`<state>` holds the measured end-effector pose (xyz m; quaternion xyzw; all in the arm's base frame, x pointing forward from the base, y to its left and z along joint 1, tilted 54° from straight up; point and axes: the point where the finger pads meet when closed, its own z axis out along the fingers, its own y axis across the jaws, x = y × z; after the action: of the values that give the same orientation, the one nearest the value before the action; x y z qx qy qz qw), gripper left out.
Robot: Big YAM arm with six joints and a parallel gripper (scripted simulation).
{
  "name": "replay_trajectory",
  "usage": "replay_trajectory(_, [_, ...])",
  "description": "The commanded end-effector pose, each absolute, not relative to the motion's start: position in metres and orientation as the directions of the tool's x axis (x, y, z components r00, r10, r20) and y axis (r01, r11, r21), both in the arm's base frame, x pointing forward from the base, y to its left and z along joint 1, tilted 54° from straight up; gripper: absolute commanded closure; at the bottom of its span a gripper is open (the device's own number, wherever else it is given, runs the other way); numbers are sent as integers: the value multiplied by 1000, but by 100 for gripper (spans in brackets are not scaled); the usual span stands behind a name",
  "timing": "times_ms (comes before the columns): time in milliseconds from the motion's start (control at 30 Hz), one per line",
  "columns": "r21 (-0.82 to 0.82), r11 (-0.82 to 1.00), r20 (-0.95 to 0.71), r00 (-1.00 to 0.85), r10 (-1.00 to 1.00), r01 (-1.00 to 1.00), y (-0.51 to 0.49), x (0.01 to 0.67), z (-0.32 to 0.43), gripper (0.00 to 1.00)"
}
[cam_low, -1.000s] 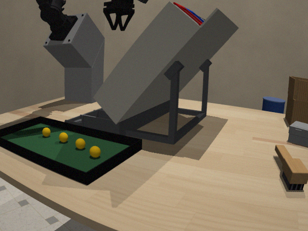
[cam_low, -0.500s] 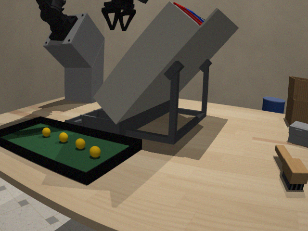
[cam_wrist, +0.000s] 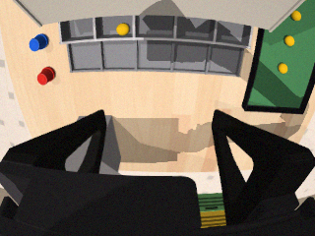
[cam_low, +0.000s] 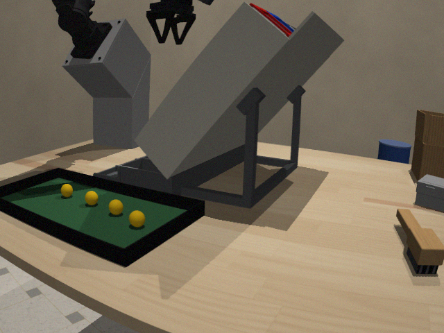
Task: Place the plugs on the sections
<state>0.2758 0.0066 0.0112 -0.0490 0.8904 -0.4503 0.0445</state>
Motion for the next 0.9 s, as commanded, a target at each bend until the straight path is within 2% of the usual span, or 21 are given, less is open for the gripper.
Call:
replay_trajectory(0, [-804, 594, -47, -990, -131, -40, 10, 280, 12, 20])
replay_trajectory(300, [-804, 594, -47, -990, -131, -40, 10, 280, 12, 20])
replay_trajectory(867, [-804, 594, -47, -990, -131, -40, -132, 279, 61, 20])
